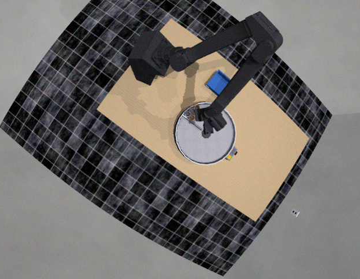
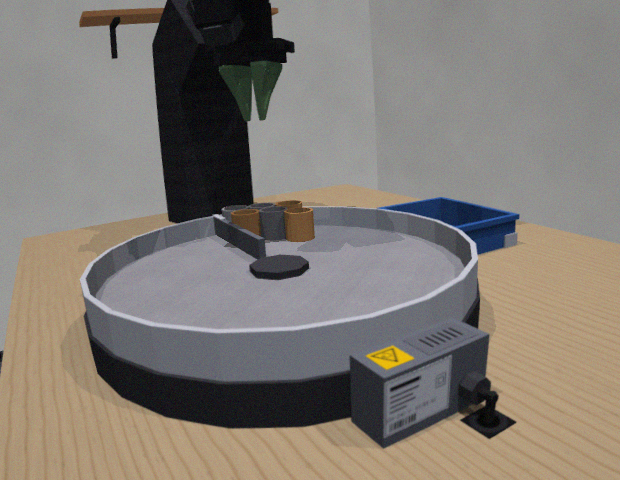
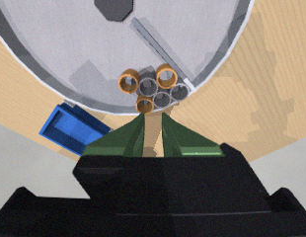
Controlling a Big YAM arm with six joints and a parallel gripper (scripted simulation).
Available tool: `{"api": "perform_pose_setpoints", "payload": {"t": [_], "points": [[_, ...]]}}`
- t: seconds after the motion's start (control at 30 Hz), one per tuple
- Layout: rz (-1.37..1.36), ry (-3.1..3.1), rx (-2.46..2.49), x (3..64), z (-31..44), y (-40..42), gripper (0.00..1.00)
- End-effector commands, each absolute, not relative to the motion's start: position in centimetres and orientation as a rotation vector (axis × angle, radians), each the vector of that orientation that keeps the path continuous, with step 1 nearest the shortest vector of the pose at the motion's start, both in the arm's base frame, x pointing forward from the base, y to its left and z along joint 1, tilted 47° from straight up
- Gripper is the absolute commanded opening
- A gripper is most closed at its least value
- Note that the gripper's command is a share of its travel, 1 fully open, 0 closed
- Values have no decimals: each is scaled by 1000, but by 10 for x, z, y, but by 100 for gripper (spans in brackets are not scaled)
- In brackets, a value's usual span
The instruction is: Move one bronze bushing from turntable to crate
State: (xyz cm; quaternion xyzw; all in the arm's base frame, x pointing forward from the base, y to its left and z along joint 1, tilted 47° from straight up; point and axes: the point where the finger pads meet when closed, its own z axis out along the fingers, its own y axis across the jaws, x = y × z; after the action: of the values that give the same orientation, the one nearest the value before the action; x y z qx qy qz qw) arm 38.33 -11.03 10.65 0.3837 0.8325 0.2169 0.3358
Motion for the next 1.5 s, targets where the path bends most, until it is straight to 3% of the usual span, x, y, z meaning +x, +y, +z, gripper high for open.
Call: {"api": "perform_pose_setpoints", "payload": {"t": [0.0,0.87,1.47], "points": [[565,2162,1021,384,102,-114,19],[564,2165,1016,384,102,-114,19],[364,2280,506,422,96,-96,19]]}}
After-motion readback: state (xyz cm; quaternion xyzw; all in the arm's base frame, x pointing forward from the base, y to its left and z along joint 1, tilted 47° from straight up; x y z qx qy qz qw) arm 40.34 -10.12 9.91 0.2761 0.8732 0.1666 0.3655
